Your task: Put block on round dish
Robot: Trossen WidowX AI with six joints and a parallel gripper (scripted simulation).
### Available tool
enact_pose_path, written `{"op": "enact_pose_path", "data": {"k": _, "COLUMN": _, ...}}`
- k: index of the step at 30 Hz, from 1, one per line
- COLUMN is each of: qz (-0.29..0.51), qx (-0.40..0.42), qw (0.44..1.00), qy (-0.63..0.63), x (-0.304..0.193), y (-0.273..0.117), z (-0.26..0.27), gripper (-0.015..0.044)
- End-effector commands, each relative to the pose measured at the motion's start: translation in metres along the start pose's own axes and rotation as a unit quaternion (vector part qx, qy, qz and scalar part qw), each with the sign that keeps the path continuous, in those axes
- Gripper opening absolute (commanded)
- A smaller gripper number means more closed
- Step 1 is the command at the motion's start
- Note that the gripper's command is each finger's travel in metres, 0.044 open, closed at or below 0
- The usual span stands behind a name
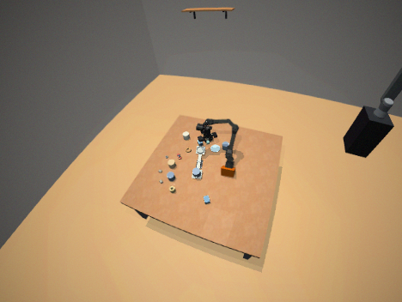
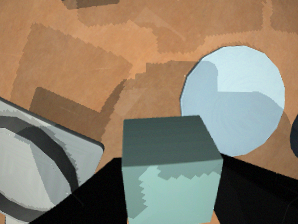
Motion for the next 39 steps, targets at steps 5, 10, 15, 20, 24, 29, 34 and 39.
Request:
{"op": "enact_pose_path", "data": {"k": 5, "qz": -0.001, "qx": -0.009, "qw": 1.0, "qy": 0.013, "x": 0.007, "y": 0.021, "z": -0.04, "gripper": 0.0}}
{"op": "enact_pose_path", "data": {"k": 10, "qz": -0.006, "qx": -0.018, "qw": 1.0, "qy": 0.022, "x": 0.007, "y": 0.033, "z": -0.064, "gripper": 0.0}}
{"op": "enact_pose_path", "data": {"k": 15, "qz": -0.008, "qx": -0.021, "qw": 0.999, "qy": 0.025, "x": 0.006, "y": 0.037, "z": -0.071, "gripper": 0.0}}
{"op": "enact_pose_path", "data": {"k": 20, "qz": -0.007, "qx": -0.021, "qw": 0.999, "qy": 0.025, "x": 0.007, "y": 0.05, "z": -0.071, "gripper": 0.0}}
{"op": "enact_pose_path", "data": {"k": 24, "qz": -0.008, "qx": -0.021, "qw": 0.999, "qy": 0.025, "x": 0.007, "y": 0.067, "z": -0.072, "gripper": 0.0}}
{"op": "enact_pose_path", "data": {"k": 29, "qz": -0.009, "qx": -0.021, "qw": 0.999, "qy": 0.025, "x": 0.007, "y": 0.077, "z": -0.073, "gripper": 0.0}}
{"op": "enact_pose_path", "data": {"k": 34, "qz": -0.009, "qx": -0.021, "qw": 0.999, "qy": 0.025, "x": 0.007, "y": 0.08, "z": -0.073, "gripper": 0.0}}
{"op": "enact_pose_path", "data": {"k": 39, "qz": -0.009, "qx": -0.021, "qw": 0.999, "qy": 0.025, "x": 0.007, "y": 0.087, "z": -0.073, "gripper": 0.0}}
Point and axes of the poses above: the point midway between the two fingers, 35 mm back from their tips, its own y axis out along the fingers, its own z axis across the jaws, x = y × z, the point moved 10 cm from there along -y, back along the fingers, and after that the axes turned 11 degrees about y, right-handed, at the moved point
